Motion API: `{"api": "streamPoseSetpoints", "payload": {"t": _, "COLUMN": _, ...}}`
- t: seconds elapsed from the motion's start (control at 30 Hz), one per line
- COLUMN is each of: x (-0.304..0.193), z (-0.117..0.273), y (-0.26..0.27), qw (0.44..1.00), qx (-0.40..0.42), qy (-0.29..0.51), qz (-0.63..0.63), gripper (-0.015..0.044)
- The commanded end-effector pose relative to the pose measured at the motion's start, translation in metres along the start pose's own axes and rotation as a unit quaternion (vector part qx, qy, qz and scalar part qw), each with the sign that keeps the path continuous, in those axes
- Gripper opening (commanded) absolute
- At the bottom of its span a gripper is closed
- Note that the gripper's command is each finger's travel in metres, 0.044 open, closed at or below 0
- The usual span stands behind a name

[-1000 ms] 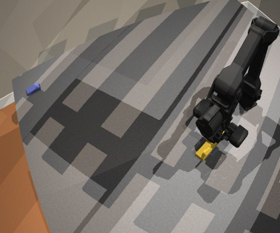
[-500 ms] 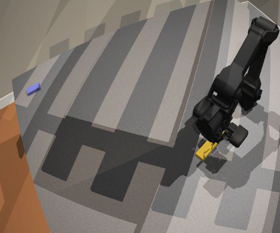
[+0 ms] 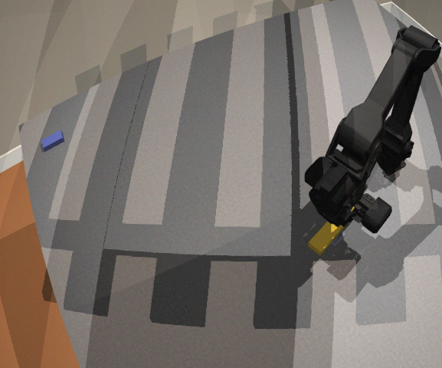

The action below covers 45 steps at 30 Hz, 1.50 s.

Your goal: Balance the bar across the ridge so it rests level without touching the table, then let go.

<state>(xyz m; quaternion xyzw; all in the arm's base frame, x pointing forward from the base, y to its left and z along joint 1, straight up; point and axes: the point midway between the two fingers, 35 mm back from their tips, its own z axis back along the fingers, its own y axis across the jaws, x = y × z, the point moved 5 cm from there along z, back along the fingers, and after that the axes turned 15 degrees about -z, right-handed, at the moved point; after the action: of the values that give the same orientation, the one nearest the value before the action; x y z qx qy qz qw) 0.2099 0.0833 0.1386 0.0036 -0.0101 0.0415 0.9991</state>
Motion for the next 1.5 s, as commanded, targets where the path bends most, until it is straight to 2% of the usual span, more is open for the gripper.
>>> {"api": "streamPoseSetpoints", "payload": {"t": 0.0, "x": 0.0000, "z": 0.0000, "y": 0.0000, "qw": 1.000, "qx": 0.000, "qy": 0.000, "qz": 0.000, "gripper": 0.0000}}
{"api": "streamPoseSetpoints", "payload": {"t": 0.97, "x": 0.0000, "z": 0.0000, "y": 0.0000, "qw": 1.000, "qx": 0.000, "qy": 0.000, "qz": 0.000, "gripper": 0.0000}}
{"api": "streamPoseSetpoints", "payload": {"t": 1.17, "x": 0.0000, "z": 0.0000, "y": 0.0000, "qw": 1.000, "qx": 0.000, "qy": 0.000, "qz": 0.000, "gripper": 0.0157}}
{"api": "streamPoseSetpoints", "payload": {"t": 1.47, "x": 0.0000, "z": 0.0000, "y": 0.0000, "qw": 1.000, "qx": 0.000, "qy": 0.000, "qz": 0.000, "gripper": 0.0167}}
